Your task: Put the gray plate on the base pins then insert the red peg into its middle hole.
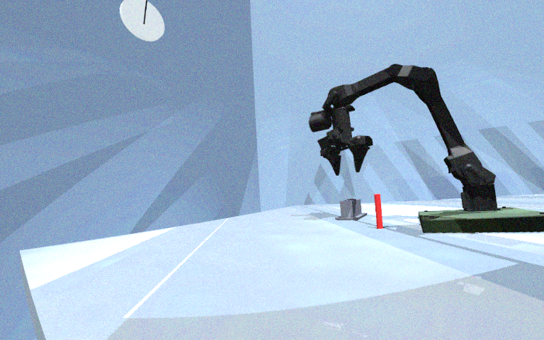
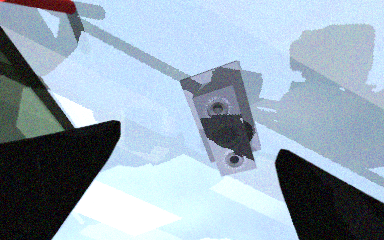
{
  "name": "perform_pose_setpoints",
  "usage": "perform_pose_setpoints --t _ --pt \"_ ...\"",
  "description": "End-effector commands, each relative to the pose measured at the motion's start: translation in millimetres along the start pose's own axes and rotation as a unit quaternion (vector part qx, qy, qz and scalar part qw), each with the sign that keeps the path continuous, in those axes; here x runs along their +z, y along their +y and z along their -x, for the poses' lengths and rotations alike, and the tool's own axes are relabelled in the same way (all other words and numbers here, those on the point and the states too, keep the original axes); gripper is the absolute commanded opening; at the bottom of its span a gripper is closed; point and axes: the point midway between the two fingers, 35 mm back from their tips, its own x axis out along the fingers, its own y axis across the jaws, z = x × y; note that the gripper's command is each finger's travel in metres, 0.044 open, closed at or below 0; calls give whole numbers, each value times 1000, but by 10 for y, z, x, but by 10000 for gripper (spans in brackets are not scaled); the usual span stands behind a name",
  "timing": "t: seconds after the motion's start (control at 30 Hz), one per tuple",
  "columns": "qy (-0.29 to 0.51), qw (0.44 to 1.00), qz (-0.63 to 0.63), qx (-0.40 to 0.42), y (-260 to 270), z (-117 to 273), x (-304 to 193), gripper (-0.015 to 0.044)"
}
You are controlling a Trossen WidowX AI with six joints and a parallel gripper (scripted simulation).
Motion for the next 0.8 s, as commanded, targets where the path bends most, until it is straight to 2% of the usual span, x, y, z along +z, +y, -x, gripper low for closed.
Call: perform_pose_setpoints --t 0.0,0.23,0.57,0.77 --pt "-3 972 -233 -1 364 35 226 440" --pt "-3 879 -477 2 795 34 423 440" --pt "-2 747 -665 4 1204 22 535 440" --pt "0 644 -765 5 1417 12 566 440"
